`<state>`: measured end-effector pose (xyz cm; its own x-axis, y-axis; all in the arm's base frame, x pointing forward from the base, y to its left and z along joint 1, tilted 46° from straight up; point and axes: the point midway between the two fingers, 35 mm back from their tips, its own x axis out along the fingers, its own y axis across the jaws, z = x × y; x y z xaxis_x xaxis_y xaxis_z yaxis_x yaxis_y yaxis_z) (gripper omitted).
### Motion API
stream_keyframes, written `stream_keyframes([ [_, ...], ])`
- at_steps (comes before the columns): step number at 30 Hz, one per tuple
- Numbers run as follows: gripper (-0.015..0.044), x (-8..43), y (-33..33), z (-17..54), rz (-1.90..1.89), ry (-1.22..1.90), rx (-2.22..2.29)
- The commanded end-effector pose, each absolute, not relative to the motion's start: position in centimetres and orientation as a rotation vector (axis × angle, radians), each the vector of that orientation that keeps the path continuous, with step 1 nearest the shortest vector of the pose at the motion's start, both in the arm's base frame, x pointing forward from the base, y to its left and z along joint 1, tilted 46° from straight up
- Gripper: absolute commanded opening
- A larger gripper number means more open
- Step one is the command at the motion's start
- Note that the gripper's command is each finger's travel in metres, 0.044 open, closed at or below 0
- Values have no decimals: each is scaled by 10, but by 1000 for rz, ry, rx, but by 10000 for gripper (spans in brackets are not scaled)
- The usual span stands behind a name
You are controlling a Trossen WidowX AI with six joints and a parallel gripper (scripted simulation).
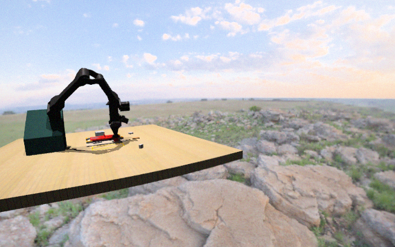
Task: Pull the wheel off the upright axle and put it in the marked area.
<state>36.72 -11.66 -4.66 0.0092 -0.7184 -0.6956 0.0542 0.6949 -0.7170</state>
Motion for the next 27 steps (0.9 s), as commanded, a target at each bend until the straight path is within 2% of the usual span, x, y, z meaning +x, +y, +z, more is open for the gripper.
stream_keyframes([
  [1,221,367,-116,-46,-661,1448,-586],
  [10,161,367,-116,-46,-661,1448,-586],
  [16,4,367,-115,-45,-661,1448,-586],
  [27,0,368,-113,-43,-660,1448,-586],
])
